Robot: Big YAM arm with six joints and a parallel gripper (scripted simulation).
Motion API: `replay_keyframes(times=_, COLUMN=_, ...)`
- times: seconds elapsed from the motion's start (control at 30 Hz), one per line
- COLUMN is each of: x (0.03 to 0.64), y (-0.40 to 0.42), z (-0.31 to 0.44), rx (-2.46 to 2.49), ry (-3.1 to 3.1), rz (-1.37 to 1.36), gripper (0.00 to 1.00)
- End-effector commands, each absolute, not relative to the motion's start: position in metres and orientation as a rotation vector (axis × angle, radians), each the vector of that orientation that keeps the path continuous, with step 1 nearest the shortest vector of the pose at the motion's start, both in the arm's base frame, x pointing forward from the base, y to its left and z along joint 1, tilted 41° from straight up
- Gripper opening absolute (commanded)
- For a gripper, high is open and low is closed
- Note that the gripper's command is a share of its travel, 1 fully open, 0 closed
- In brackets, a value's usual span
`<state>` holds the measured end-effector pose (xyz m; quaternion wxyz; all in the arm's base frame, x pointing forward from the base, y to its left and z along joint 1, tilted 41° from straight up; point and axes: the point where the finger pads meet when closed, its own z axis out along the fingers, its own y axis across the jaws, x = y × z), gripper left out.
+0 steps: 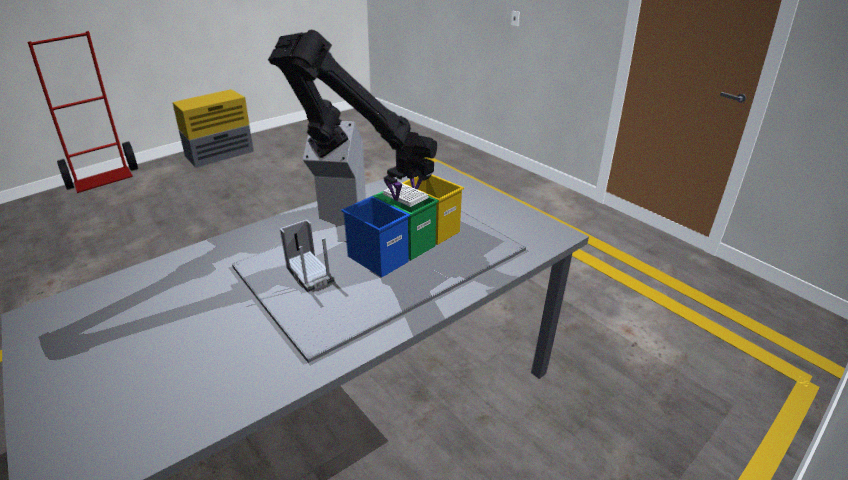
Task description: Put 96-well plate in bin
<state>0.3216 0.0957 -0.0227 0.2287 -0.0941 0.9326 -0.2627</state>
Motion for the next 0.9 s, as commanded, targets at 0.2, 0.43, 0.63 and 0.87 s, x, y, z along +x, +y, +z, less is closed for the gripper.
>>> replay_keyframes(times=0.2, x=0.327, y=0.089, z=-0.030, rx=-0.262, ry=2.572, rz=-0.726, gripper=0.00)
replay_keyframes(times=0.43, x=0.331, y=0.089, z=-0.030, rx=-0.256, ry=2.565, rz=-0.719, gripper=0.00)
replay_keyframes(times=0.63, x=0.329, y=0.085, z=-0.036, rx=-0.263, ry=2.573, rz=-0.729, gripper=0.00)
replay_keyframes(times=0.87, x=0.332, y=0.083, z=-0.039, rx=-0.262, ry=2.572, rz=-0.727, gripper=0.00)
